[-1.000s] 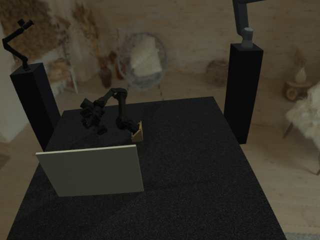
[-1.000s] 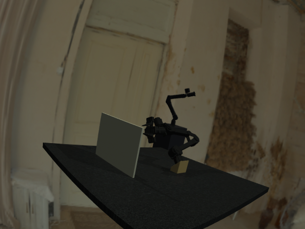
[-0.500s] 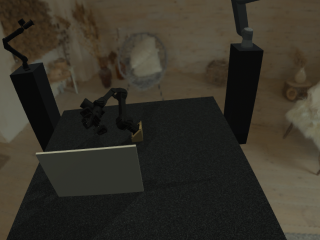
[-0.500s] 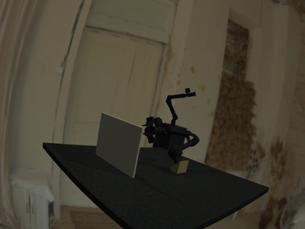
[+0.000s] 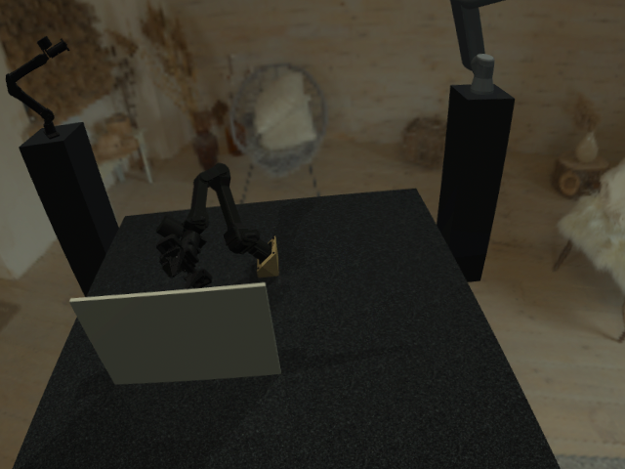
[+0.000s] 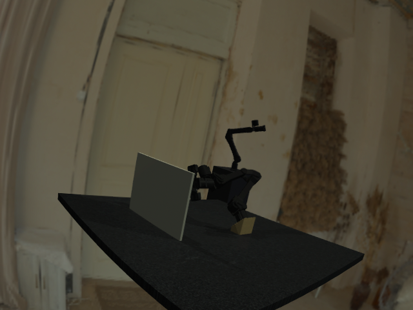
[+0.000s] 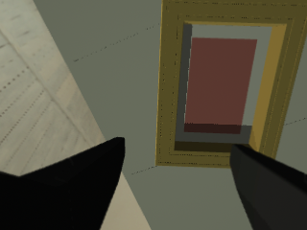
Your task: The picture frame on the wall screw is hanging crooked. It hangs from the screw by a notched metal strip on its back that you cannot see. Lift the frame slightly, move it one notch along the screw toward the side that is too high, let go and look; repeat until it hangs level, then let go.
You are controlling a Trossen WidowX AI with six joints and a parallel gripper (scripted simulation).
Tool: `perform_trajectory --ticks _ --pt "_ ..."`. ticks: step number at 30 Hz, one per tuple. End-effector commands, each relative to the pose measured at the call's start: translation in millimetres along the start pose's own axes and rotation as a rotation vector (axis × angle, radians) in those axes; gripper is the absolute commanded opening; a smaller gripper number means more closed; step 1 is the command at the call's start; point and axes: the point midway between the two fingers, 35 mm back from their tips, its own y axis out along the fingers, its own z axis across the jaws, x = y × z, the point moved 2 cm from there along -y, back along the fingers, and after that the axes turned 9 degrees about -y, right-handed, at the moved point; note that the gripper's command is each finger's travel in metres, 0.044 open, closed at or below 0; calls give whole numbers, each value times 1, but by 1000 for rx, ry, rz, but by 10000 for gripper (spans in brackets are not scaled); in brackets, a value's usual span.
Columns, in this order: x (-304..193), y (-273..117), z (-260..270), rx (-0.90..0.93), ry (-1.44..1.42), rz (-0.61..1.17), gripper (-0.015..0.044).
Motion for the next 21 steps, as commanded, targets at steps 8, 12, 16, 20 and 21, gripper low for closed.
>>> perform_trajectory --ticks 8,12,16,20,21 --pt "1 3 0 10 2 0 260" --pt "1 3 0 10 2 0 260" --pt "1 4 0 10 2 0 260" --pt "3 20 2 11 2 0 260" --pt "4 27 3 11 2 0 260"
